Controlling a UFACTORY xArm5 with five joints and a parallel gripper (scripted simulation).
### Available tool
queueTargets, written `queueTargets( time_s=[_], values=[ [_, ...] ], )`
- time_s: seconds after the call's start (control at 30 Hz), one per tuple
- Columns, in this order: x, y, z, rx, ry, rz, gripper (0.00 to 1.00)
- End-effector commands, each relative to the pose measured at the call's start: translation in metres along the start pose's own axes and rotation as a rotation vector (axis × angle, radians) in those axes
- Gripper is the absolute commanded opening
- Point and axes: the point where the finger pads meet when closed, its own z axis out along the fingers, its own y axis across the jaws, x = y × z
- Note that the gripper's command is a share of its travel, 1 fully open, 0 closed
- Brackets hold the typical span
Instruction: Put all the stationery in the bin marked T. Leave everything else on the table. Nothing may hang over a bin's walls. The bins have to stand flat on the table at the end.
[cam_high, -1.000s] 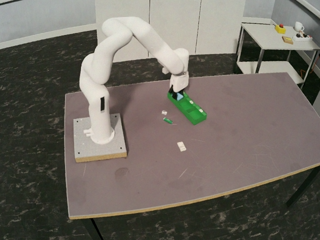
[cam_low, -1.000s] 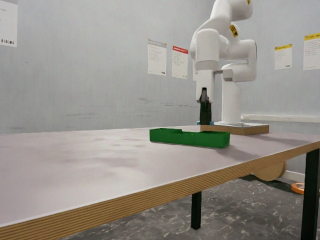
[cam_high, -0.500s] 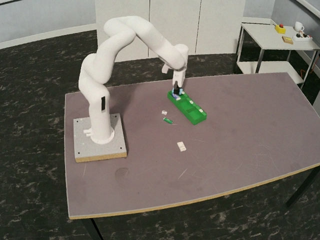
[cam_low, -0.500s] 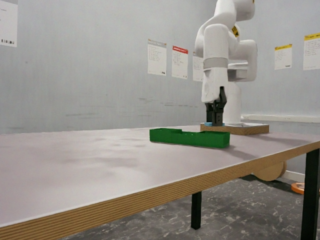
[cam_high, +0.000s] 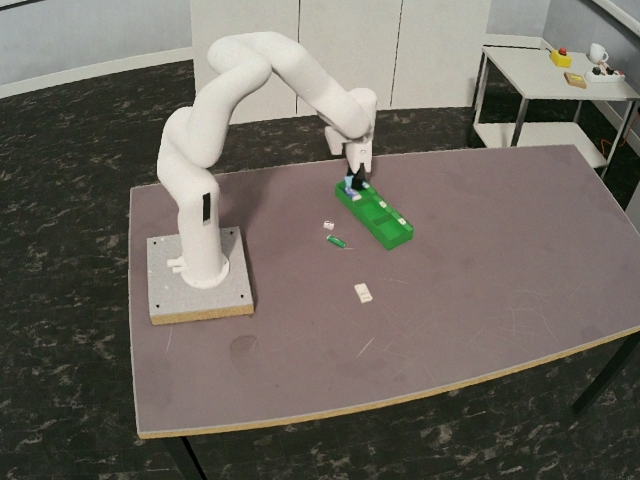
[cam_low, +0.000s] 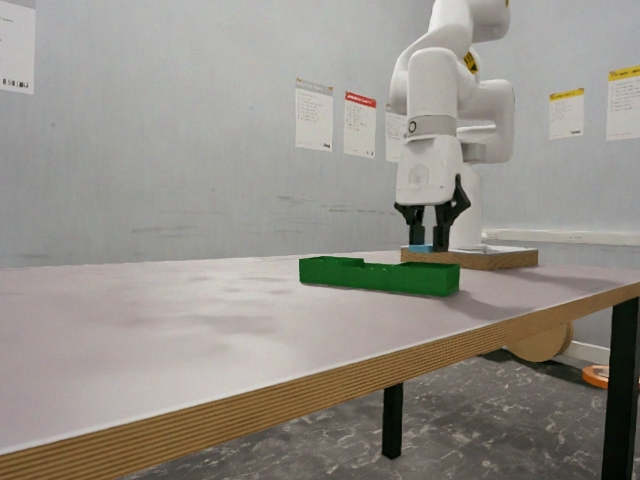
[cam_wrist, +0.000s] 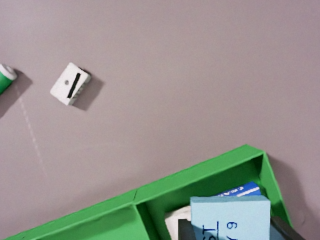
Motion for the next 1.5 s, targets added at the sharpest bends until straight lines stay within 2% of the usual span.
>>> queueTargets(
  time_s=[0.0,0.2,0.77,1.33,1.47],
  values=[
    [-0.001,0.001,-0.001,-0.001,-0.003,-0.157,0.36],
    [-0.001,0.001,-0.001,-0.001,-0.003,-0.371,0.36],
    [-0.001,0.001,-0.001,-0.001,-0.003,-0.371,0.36],
    [-0.001,0.001,0.029,-0.001,-0.003,-0.371,0.36],
    [-0.002,0.001,0.030,-0.001,-0.003,-0.371,0.36]
  ],
)
